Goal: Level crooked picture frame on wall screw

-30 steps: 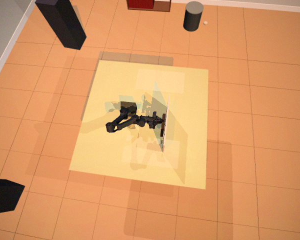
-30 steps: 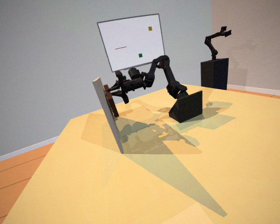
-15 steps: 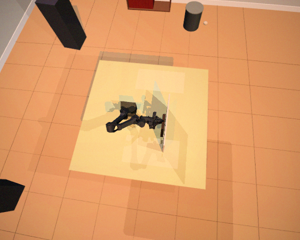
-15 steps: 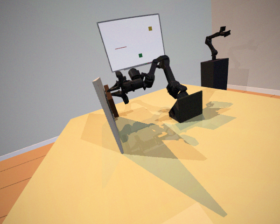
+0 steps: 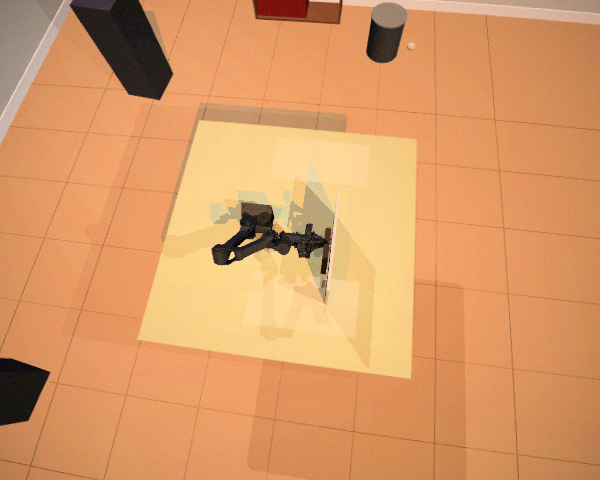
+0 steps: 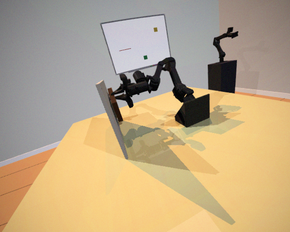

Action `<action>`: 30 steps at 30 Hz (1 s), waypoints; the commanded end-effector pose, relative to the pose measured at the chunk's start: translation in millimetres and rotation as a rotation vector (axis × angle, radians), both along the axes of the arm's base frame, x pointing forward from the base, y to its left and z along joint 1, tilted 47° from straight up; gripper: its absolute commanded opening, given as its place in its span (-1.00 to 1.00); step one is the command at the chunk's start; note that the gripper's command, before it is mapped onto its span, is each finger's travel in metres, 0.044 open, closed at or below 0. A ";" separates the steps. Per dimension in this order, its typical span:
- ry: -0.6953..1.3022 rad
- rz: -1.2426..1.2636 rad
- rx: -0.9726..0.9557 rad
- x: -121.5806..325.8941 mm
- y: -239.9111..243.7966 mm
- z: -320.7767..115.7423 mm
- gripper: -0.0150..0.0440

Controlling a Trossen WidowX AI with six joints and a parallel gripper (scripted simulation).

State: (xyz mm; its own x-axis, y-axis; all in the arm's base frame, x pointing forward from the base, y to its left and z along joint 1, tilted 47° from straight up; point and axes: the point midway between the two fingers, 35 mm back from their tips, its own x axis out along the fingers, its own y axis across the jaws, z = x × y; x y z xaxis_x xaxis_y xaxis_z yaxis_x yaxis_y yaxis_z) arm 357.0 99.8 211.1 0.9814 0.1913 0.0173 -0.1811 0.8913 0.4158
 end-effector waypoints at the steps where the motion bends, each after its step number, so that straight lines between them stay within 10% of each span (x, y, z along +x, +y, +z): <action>1: 0.004 0.000 0.020 0.1 -0.4 -0.1 -0.49; 30: 0.036 0.003 0.179 0.3 -1.4 -0.2 -0.49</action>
